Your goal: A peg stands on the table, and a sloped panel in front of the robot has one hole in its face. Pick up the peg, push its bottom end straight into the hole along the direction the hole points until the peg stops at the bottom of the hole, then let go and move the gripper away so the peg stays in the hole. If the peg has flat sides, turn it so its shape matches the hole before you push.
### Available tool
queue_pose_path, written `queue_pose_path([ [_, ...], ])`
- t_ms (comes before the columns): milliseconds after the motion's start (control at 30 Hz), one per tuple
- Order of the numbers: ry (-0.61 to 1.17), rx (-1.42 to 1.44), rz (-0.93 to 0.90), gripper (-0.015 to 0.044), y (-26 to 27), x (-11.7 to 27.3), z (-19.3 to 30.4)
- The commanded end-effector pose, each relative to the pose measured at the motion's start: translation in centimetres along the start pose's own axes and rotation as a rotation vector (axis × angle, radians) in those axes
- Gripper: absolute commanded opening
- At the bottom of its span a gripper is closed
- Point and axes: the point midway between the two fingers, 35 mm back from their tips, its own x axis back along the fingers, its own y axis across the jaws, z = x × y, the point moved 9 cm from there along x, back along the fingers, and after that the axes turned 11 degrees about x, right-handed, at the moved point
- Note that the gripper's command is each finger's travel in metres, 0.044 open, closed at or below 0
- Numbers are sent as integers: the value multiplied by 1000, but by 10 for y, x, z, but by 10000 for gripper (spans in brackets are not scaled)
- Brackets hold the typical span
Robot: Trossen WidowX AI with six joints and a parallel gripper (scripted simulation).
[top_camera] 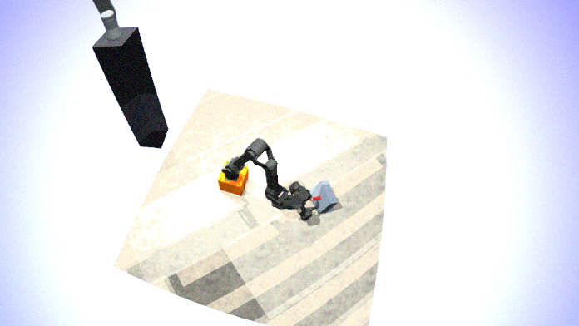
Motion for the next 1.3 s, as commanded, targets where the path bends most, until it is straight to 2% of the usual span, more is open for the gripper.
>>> queue_pose_path([
  [0,0,3,-5,440,0,7,0],
  [1267,-1,-1,3,440,-4,66,3],
])
